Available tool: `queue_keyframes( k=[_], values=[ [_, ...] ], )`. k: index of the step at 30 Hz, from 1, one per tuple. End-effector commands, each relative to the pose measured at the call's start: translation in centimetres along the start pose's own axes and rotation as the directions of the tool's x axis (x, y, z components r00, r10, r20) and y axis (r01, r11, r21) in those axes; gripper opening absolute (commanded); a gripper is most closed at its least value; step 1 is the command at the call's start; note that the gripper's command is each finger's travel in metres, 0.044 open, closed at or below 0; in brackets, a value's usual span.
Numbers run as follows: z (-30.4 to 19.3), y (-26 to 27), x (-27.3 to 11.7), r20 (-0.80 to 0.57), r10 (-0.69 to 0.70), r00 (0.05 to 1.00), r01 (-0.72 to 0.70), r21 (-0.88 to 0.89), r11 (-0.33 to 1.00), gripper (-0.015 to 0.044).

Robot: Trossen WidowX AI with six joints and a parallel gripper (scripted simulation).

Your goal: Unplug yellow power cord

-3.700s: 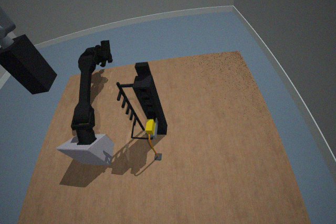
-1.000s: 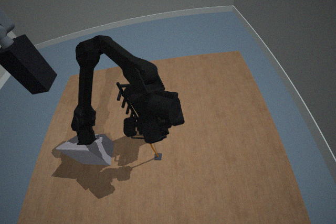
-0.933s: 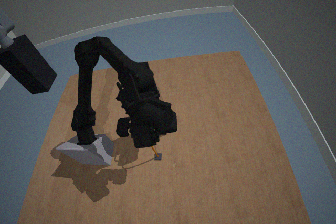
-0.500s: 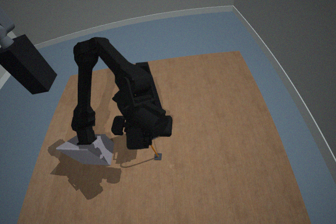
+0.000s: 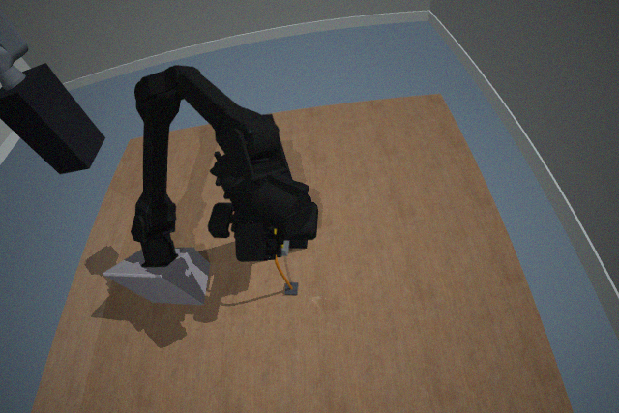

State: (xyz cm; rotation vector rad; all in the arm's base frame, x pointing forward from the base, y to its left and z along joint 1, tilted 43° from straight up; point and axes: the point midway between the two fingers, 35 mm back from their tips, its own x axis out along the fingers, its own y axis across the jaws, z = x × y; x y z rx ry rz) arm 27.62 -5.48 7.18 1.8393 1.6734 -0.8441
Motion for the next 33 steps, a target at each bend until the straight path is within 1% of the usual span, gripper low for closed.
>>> queue_keyframes(
  k=[1, 10, 20, 24, 33],
  values=[
    [-0.8, 0.0, -0.1, -0.002, 0.004, 1.000, -0.004, 0.000, 1.000, 0.0160],
    [-1.5, -0.1, 0.0, -0.002, 0.003, 1.000, -0.003, 0.000, 1.000, 0.0160],
    [-1.5, -0.1, 1.1, -0.003, 0.004, 1.000, -0.004, 0.000, 1.000, 0.0160],
    [-1.4, -0.1, 0.8, 0.000, 0.002, 1.000, -0.002, -0.002, 1.000, 0.0055],
    [-1.4, -0.1, 0.8, 0.000, 0.002, 1.000, -0.002, -0.002, 1.000, 0.0000]
  ],
)
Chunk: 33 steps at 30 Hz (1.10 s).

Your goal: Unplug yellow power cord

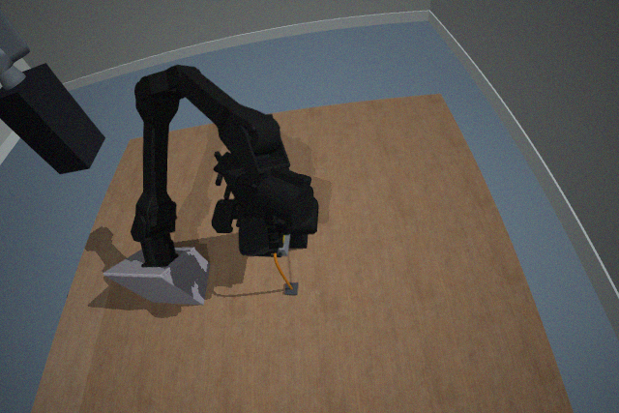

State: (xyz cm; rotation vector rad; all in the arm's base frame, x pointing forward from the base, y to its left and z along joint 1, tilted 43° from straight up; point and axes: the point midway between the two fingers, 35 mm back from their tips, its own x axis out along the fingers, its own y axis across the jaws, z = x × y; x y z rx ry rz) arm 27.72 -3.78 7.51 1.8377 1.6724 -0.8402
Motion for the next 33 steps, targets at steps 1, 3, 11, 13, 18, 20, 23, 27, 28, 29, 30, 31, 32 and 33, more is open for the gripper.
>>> queue_keyframes(
  k=[1, 3, 11, 13, 18, 20, 23, 27, 28, 29, 30, 31, 32, 33],
  values=[
    [0.1, 0.0, -0.1, 0.000, 0.000, 1.000, 0.000, 0.002, 1.000, 0.0000],
    [0.3, 0.0, -0.1, 0.000, 0.000, 1.000, 0.000, 0.002, 1.000, 0.0000],
    [1.6, 0.1, -0.1, 0.002, 0.001, 1.000, -0.001, 0.002, 1.000, 0.0000],
    [1.9, 0.2, -0.1, 0.002, 0.001, 1.000, -0.001, 0.003, 1.000, 0.0000],
    [2.7, 0.2, -0.2, 0.003, 0.002, 1.000, -0.002, 0.003, 1.000, 0.0000],
    [3.0, 0.2, -0.2, 0.003, 0.002, 1.000, -0.002, 0.003, 1.000, 0.0000],
    [3.5, 0.2, -0.2, 0.004, 0.002, 1.000, -0.002, 0.003, 1.000, 0.0000],
    [4.2, 0.1, -0.3, 0.004, 0.002, 1.000, -0.002, 0.003, 1.000, 0.0000],
    [4.3, 0.1, -0.3, 0.004, 0.002, 1.000, -0.002, 0.004, 1.000, 0.0000],
    [4.5, 0.1, -0.4, 0.004, 0.002, 1.000, -0.002, 0.004, 1.000, 0.0000],
    [4.7, 0.0, -0.4, 0.004, 0.002, 1.000, -0.002, 0.004, 1.000, 0.0000],
    [4.8, 0.0, -0.4, 0.004, 0.002, 1.000, -0.002, 0.004, 1.000, 0.0000],
    [5.0, 0.0, -0.4, 0.004, 0.003, 1.000, -0.003, 0.004, 1.000, 0.0000],
    [5.1, 0.0, -0.5, 0.004, 0.003, 1.000, -0.003, 0.004, 1.000, 0.0000]
  ],
)
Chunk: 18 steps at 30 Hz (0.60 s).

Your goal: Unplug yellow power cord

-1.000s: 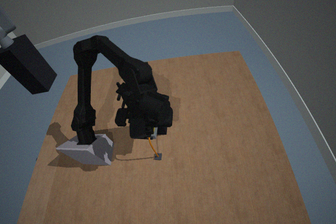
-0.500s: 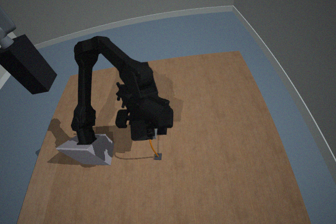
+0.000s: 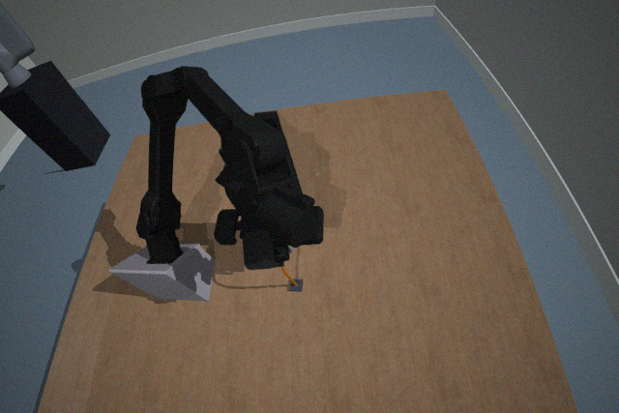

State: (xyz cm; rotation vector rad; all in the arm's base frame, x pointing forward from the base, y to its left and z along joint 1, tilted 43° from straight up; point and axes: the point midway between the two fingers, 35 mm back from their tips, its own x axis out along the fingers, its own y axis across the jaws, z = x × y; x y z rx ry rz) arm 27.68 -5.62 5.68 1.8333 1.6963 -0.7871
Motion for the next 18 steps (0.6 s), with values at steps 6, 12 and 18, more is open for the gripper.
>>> queue_keyframes(
  k=[6, 12, 18],
  values=[
    [3.5, -0.5, -0.8, 0.032, 0.005, 0.999, -0.006, 0.037, 0.999, 0.0000],
    [1.7, -0.3, -0.1, 0.009, -0.007, 1.000, 0.007, 0.001, 1.000, 0.0053],
    [1.7, -0.3, -0.1, 0.009, -0.007, 1.000, 0.007, 0.001, 1.000, 0.0160]
  ],
)
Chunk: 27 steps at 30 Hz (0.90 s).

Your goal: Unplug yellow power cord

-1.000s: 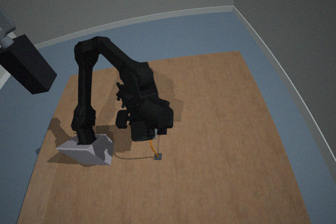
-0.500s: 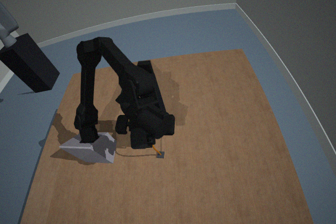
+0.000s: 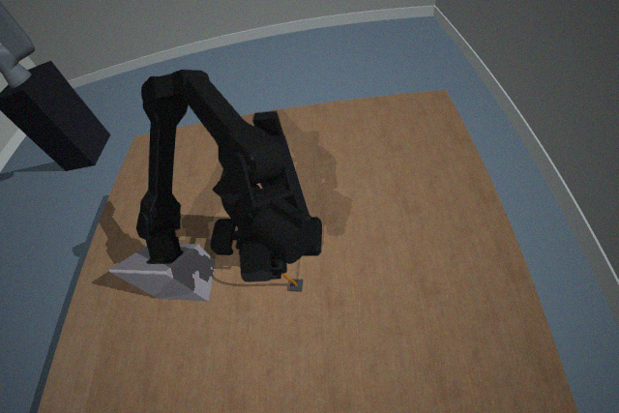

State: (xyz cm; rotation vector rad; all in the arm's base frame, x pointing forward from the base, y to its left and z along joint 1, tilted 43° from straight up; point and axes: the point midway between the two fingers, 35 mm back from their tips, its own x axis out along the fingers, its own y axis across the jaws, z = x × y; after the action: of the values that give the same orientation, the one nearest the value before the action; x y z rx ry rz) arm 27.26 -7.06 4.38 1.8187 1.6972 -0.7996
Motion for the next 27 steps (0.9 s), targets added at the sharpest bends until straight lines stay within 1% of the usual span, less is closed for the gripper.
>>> queue_keyframes(
  k=[1, 7, 10, 17, 27],
  values=[
    [-0.2, 0.0, 0.0, -0.003, 0.002, 1.000, -0.002, 0.001, 1.000, 0.0160],
    [-0.2, 0.0, 0.0, -0.003, 0.002, 1.000, -0.002, 0.001, 1.000, 0.0160],
    [-0.2, 0.0, -1.0, 0.015, 0.013, 1.000, -0.014, 0.037, 0.999, 0.0160],
    [-0.2, 0.0, -1.0, 0.015, 0.013, 1.000, -0.014, 0.037, 0.999, 0.0160],
    [-1.7, 0.1, -1.0, 0.015, 0.013, 1.000, -0.014, 0.037, 0.999, 0.0160]
  ],
)
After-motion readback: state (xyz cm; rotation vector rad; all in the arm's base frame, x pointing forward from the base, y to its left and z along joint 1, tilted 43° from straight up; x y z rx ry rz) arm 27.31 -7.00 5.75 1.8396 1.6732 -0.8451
